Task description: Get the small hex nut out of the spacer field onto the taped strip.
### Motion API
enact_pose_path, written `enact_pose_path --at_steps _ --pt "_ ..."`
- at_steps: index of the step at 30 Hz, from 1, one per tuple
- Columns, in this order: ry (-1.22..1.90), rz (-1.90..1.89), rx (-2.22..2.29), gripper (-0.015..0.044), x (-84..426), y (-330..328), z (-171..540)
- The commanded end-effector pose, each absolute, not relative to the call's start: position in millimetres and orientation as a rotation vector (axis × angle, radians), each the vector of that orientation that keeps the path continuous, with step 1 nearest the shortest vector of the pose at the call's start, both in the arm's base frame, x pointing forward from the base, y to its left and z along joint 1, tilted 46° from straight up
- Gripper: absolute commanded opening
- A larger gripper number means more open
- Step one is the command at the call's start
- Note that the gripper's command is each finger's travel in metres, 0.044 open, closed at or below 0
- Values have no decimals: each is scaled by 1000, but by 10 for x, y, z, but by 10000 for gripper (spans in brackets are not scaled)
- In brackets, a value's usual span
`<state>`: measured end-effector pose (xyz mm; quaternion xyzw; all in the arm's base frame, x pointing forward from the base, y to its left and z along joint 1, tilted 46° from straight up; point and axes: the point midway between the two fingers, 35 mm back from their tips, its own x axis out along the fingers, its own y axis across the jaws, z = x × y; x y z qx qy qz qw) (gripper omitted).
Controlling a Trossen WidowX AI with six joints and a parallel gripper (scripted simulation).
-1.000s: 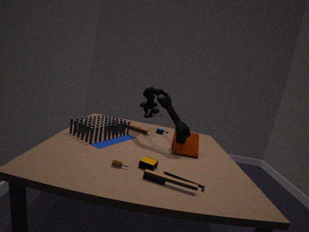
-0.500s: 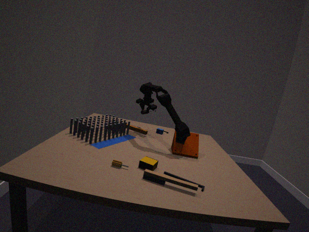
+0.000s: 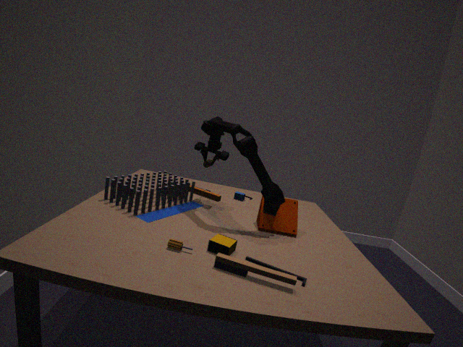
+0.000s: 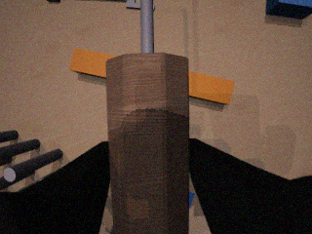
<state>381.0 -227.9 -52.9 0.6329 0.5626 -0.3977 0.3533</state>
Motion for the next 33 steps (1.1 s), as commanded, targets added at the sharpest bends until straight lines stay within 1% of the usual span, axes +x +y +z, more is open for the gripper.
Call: enact_pose_path --at_steps 1,17,33 --pt "1457 -958 1611 0 3873 -2156 -350" --pt "1470 -641 1479 0 4003 -1466 456" --pt "1462 -325 1333 0 3873 -722 1160"
